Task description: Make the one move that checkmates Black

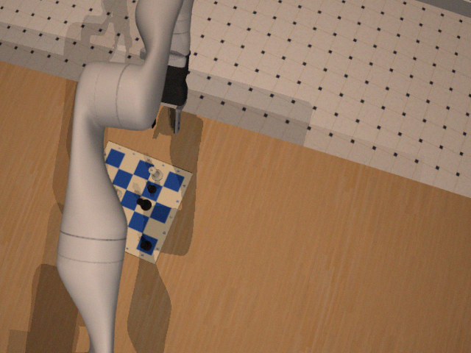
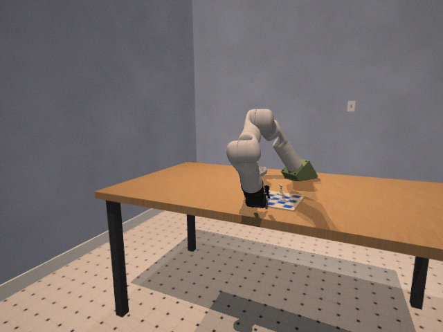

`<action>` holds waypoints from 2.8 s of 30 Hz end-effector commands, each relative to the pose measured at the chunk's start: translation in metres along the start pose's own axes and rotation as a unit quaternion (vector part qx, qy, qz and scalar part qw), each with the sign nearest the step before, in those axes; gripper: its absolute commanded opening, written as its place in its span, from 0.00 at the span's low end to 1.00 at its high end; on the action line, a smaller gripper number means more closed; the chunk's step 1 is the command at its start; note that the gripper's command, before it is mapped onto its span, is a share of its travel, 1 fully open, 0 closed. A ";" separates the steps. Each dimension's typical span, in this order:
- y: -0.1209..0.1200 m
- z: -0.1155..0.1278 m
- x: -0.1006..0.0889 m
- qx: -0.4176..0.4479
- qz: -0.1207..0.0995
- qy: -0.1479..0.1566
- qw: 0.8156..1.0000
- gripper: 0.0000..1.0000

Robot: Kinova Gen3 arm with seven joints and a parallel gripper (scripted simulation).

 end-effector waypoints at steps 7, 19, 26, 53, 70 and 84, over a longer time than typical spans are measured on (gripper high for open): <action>0.000 0.000 -0.001 0.000 0.000 -0.001 1.000 1.00; 0.000 0.000 -0.001 0.000 0.000 -0.001 1.000 1.00; 0.000 0.000 -0.001 0.000 0.000 -0.001 1.000 1.00; -0.004 -0.039 -0.053 0.000 0.000 -0.001 1.000 1.00; -0.007 -0.054 -0.071 0.000 0.005 -0.009 1.000 1.00; 0.003 -0.076 -0.079 0.032 -0.004 -0.022 0.999 1.00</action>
Point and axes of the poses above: the point where the finger pads meet when closed, its own x axis out along the fingers, its own y axis across the jaws, z = x × y, the point moved 3 cm from there along -x, back along the fingers, and after that the axes turned 8 degrees about x, right-handed, at the moved point
